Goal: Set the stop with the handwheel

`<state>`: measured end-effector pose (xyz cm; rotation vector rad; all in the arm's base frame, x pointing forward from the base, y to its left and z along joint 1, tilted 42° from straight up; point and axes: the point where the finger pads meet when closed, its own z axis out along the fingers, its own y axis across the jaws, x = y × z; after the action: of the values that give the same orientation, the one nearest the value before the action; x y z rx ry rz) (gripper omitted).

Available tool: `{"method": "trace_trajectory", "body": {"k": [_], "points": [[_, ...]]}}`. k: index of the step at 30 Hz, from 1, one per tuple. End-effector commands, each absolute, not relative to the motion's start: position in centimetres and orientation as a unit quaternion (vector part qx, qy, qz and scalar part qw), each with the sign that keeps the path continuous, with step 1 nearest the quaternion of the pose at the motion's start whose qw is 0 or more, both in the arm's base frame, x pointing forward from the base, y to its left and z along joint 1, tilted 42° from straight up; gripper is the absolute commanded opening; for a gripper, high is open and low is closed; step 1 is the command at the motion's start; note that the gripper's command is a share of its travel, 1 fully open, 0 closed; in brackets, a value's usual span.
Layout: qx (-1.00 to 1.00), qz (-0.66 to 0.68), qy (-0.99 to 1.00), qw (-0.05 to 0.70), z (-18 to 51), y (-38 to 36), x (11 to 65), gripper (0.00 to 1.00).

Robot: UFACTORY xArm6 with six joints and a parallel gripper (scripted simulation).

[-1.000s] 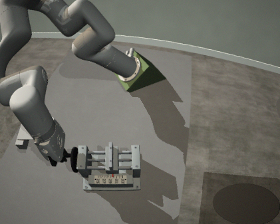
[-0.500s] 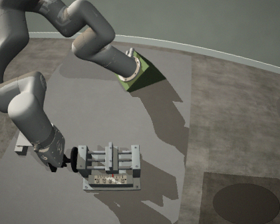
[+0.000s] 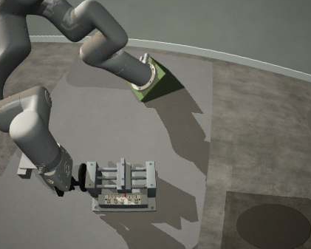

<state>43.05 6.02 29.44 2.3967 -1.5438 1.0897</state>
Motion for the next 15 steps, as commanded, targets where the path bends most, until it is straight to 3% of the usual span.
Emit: {"method": "trace_trajectory", "body": {"k": [1,15], "points": [[0.784,0.357,-0.506,0.045,29.24,5.93,43.39,0.06],[0.784,0.357,-0.506,0.045,28.49,5.57,44.17,0.06]]}}
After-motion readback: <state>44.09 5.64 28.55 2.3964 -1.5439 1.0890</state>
